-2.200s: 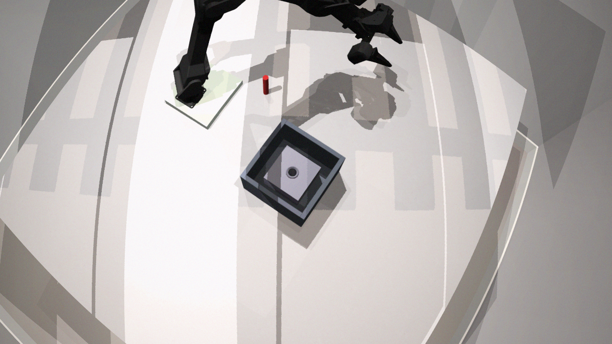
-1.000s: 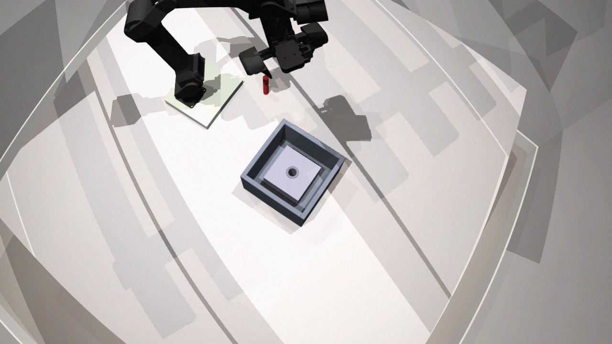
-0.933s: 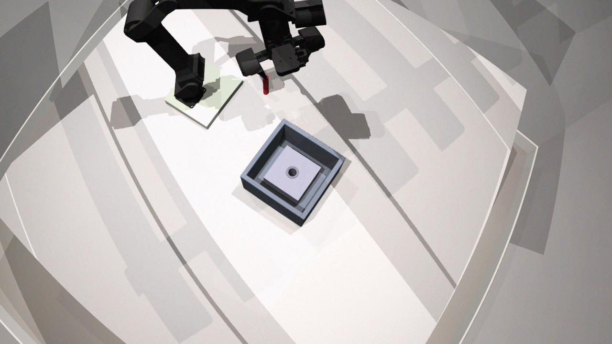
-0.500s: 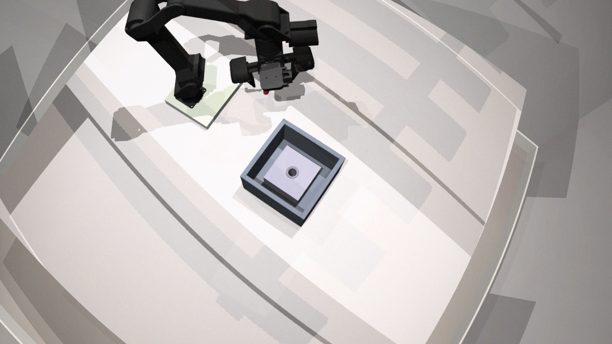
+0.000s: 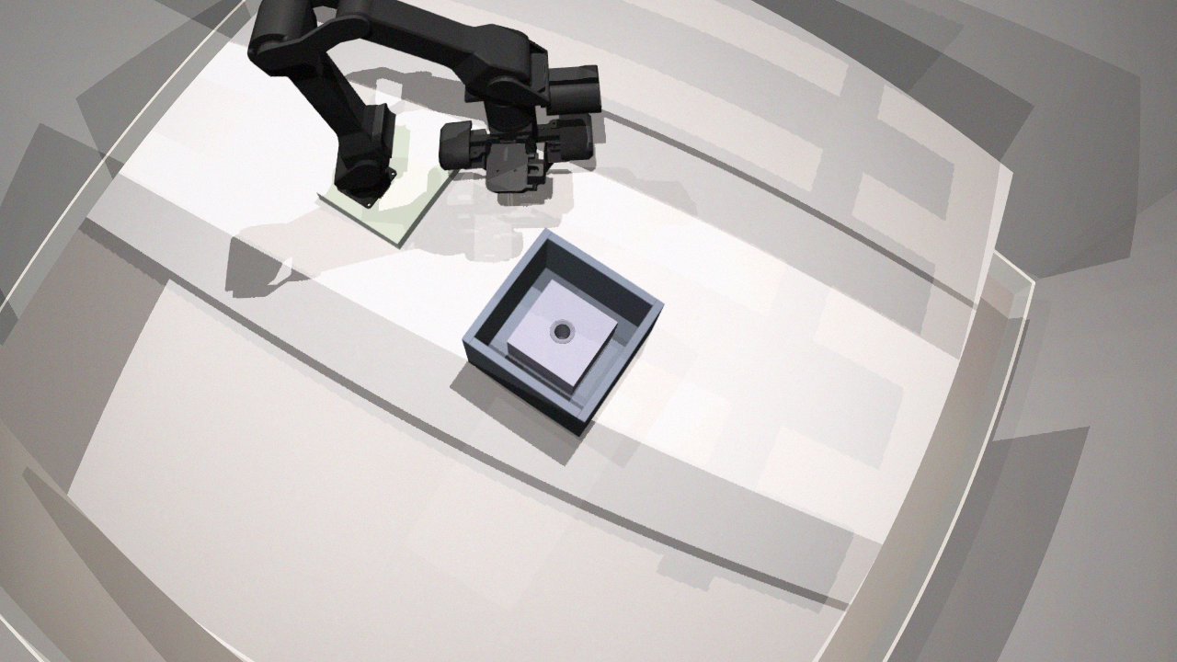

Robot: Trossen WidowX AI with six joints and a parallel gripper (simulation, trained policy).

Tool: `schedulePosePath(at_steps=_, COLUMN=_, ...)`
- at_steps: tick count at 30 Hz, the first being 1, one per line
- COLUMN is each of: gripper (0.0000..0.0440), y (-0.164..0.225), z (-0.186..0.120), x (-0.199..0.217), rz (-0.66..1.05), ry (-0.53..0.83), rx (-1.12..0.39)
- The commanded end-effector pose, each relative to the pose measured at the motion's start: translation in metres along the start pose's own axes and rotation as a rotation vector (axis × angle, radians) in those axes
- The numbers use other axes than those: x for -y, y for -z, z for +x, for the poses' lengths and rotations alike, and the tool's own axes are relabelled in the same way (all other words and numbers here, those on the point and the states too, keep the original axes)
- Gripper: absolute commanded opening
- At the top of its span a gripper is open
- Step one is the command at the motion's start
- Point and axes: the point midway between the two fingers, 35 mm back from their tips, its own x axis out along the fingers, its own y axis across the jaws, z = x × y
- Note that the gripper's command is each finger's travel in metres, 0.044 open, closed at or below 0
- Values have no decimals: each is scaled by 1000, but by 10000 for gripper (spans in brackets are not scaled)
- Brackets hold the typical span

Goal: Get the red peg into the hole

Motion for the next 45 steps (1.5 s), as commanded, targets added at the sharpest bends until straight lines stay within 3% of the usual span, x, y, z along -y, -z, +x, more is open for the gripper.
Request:
schedulePosePath(at_steps=1, gripper=206, y=1, z=2, x=2, rz=22, ry=7, rx=-29)
schedulePosePath(at_steps=9, gripper=0, y=1, z=2, x=2, rz=40, ry=15, rx=-83)
schedulePosePath(at_steps=26, gripper=4, y=-28, z=-56, x=-14, rz=-81, ry=-57, rx=57)
schedulePosePath(at_steps=45, gripper=0, y=-105, z=-121, x=-38, rz=-52, ry=-136, rx=227)
